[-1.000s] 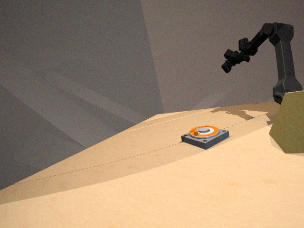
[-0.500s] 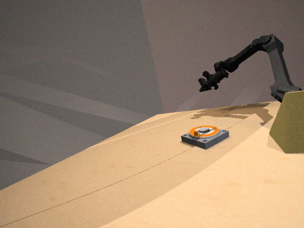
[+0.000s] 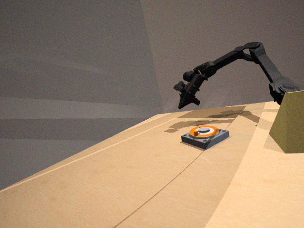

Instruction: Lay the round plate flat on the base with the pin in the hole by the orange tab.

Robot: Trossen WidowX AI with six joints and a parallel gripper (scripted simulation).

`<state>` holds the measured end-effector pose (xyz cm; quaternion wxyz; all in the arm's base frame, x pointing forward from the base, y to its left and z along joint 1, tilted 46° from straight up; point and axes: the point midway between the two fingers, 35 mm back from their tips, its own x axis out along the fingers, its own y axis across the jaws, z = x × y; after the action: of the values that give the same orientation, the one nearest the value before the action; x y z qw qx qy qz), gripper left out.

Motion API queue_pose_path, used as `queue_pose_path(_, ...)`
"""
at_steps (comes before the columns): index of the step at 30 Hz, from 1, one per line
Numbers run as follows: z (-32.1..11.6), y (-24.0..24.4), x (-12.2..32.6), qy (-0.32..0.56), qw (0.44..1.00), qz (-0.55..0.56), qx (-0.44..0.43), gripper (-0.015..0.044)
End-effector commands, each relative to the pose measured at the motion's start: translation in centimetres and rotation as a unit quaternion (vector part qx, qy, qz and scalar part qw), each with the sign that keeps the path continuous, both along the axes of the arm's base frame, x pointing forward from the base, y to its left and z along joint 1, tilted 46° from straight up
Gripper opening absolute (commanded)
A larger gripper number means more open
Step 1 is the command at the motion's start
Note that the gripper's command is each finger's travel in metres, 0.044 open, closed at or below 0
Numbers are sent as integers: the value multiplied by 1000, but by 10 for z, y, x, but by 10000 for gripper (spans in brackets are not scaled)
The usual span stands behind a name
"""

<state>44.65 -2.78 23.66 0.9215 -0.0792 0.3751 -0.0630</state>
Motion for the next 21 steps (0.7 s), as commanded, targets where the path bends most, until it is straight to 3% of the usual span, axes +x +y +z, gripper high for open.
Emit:
queue_pose_path(1,-58,44,-13,96,995,-16,5,0)
queue_pose_path(9,-151,118,-75,257,961,-59,-82,0)
queue_pose_path(12,-166,130,-93,280,950,-67,-119,0)
queue_pose_path(17,-198,160,-151,307,909,-80,-269,0)
queue_pose_path(21,-201,162,-159,304,904,-79,-291,0)
